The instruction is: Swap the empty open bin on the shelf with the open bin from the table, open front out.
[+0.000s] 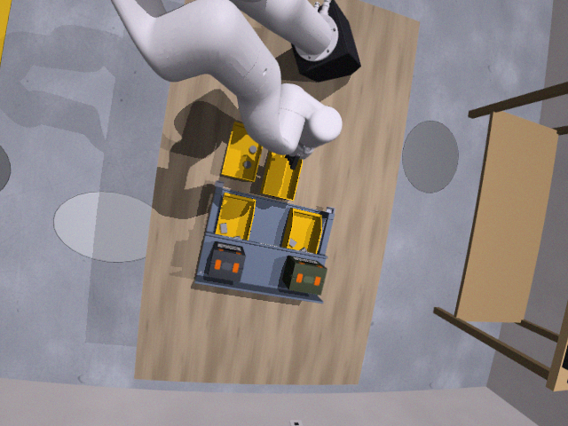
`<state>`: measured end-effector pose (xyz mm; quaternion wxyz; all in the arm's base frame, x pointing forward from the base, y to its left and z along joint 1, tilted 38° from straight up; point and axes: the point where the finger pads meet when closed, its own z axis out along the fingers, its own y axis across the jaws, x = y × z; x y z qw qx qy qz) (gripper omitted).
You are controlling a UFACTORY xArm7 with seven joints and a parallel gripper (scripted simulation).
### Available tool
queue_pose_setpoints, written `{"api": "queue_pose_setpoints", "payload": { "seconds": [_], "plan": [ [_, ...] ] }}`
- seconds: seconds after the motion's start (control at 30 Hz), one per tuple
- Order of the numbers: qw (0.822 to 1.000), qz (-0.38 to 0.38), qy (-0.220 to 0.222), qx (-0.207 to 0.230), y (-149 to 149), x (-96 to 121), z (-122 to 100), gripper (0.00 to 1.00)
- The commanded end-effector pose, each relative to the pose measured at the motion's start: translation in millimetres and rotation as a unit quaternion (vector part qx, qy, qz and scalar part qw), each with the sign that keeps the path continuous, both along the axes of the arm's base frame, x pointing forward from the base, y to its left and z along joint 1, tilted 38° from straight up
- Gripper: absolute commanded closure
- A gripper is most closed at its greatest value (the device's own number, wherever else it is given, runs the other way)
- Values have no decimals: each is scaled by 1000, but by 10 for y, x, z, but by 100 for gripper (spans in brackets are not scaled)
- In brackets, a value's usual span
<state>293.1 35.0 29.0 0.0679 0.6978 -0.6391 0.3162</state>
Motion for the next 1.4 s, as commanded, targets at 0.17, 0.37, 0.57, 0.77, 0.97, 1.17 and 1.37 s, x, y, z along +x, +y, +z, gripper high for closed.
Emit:
{"api": "queue_pose_setpoints", "payload": {
  "seconds": [0.17,0.37,0.57,0.77,0.97,1.17,1.37],
  "plan": [
    [1000,1,1,1,42,-22,63,5],
    [1000,1,1,1,45,-24,67,5],
    [1000,1,1,1,45,-24,67,100],
    [1000,1,1,1,45,-24,67,100],
    [1000,1,1,1,45,-24,67,100],
    [1000,1,1,1,45,-24,67,100],
    [1000,1,1,1,45,-24,67,100]
  ]
}}
